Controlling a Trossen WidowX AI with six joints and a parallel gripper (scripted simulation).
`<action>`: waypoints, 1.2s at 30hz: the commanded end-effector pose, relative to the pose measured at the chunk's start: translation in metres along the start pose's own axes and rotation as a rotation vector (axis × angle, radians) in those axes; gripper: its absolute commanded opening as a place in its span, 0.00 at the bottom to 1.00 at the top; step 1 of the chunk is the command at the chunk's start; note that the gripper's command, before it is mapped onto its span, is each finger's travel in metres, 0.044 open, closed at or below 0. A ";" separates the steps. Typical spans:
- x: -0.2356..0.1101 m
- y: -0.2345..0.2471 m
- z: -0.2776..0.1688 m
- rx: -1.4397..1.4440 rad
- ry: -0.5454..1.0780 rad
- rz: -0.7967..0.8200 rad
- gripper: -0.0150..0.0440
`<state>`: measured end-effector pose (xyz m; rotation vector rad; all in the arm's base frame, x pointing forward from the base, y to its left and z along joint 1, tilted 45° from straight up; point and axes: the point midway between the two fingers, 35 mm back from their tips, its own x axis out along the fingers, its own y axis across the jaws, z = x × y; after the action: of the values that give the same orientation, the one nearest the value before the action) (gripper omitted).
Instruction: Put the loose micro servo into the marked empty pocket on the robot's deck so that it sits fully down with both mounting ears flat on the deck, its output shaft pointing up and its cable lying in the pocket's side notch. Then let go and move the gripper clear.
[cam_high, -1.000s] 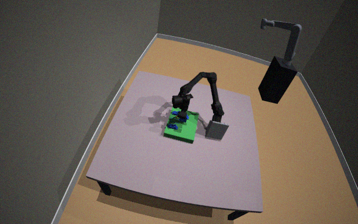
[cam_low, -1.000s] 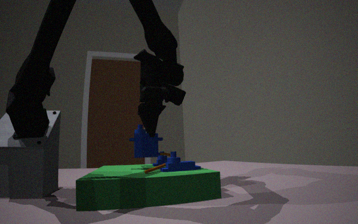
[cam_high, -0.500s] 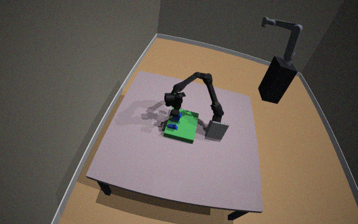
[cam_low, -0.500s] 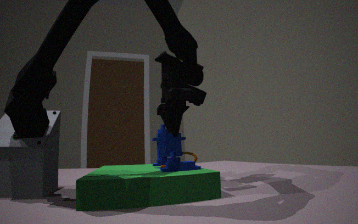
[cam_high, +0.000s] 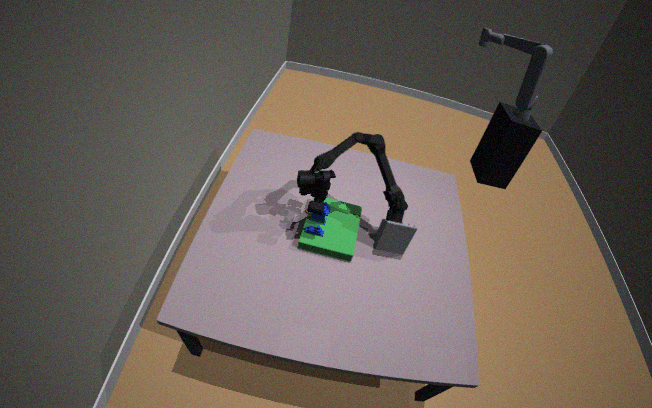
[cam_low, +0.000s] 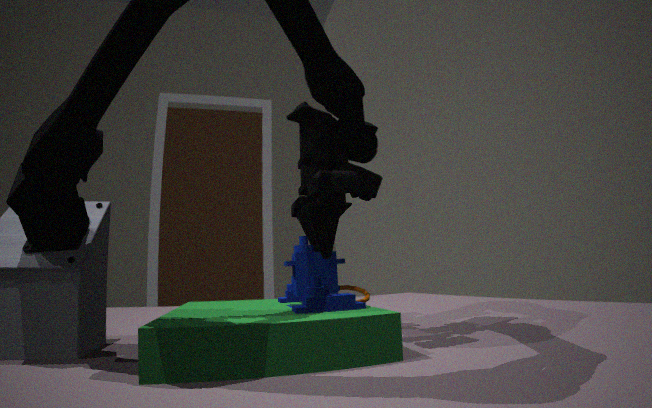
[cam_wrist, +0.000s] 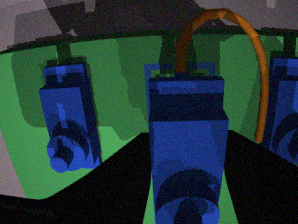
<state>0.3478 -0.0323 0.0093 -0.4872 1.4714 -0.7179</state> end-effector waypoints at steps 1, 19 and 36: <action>0.005 0.000 -0.002 -0.010 0.001 -0.007 0.25; 0.013 0.000 -0.002 -0.010 0.000 -0.008 0.25; 0.023 0.000 -0.002 -0.010 0.000 -0.008 0.25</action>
<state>0.3455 -0.0472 -0.0060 -0.4950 1.4730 -0.7181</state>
